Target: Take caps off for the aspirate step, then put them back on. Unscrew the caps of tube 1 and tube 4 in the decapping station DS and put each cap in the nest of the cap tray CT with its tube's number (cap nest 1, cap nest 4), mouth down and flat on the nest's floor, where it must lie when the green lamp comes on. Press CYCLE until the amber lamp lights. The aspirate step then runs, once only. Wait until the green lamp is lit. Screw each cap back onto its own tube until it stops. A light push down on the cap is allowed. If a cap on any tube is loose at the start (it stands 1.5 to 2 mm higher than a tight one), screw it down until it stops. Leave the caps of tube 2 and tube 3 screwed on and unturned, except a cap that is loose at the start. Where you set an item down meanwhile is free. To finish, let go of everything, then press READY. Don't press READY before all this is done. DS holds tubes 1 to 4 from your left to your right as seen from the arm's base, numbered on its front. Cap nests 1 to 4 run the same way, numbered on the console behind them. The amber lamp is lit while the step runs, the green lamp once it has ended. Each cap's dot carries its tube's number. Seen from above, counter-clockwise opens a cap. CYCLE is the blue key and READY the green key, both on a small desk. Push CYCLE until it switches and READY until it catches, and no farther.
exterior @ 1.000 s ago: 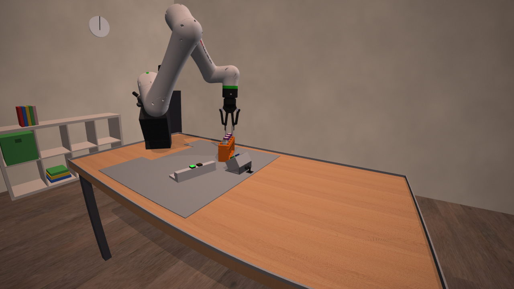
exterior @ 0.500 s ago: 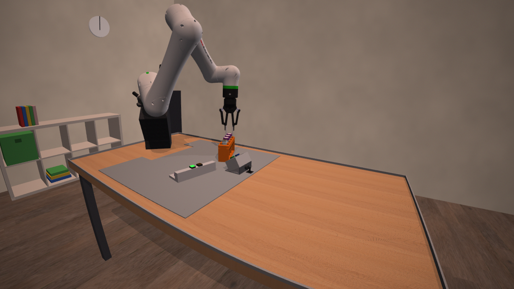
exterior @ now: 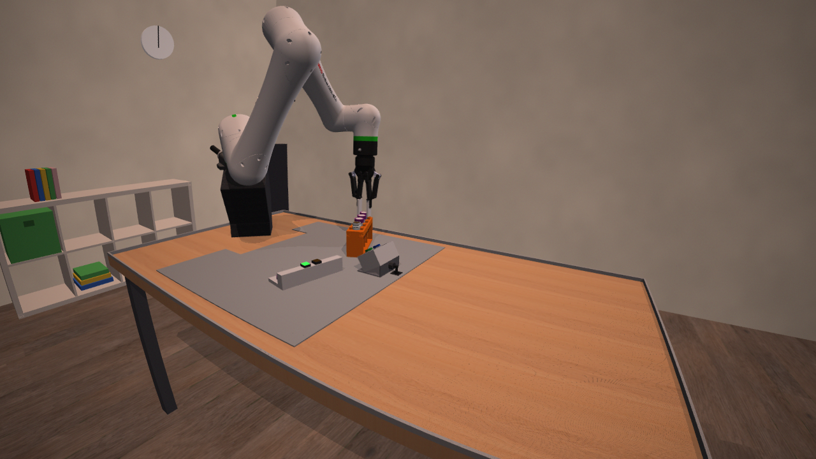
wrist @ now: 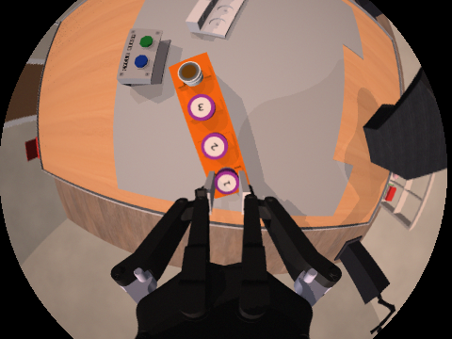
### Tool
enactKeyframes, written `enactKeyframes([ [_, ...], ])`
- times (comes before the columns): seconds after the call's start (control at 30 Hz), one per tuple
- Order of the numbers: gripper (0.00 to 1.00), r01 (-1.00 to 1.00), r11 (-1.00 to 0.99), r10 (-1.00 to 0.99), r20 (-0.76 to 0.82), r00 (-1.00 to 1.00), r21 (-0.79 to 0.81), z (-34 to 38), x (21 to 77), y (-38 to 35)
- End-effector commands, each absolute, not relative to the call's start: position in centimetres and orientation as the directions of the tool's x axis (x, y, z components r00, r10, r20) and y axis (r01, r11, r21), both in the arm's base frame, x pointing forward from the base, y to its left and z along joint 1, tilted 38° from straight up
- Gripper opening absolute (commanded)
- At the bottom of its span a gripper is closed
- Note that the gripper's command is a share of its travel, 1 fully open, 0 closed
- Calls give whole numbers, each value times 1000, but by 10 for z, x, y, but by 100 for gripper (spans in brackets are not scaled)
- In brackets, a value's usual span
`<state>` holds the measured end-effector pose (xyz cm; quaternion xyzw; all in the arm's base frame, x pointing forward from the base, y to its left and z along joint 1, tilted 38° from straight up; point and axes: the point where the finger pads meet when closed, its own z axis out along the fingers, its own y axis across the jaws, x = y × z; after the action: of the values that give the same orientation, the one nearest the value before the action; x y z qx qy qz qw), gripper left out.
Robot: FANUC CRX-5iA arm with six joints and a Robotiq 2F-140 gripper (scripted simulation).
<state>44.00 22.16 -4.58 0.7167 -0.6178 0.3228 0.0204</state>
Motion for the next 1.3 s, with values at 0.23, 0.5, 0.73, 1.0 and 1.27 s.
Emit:
enactKeyframes([
  [0.23,35,-897,-235,-873,488,26,-373,-46,440,222],
  [0.5,35,-897,-235,-873,488,26,-373,-36,435,227],
  [0.73,35,-897,-235,-873,488,26,-373,-22,427,235],
  [1.0,29,-892,-307,-850,517,100,-331,-6,419,234],
  [1.27,29,-810,-568,-703,597,387,-144,9,417,204],
])
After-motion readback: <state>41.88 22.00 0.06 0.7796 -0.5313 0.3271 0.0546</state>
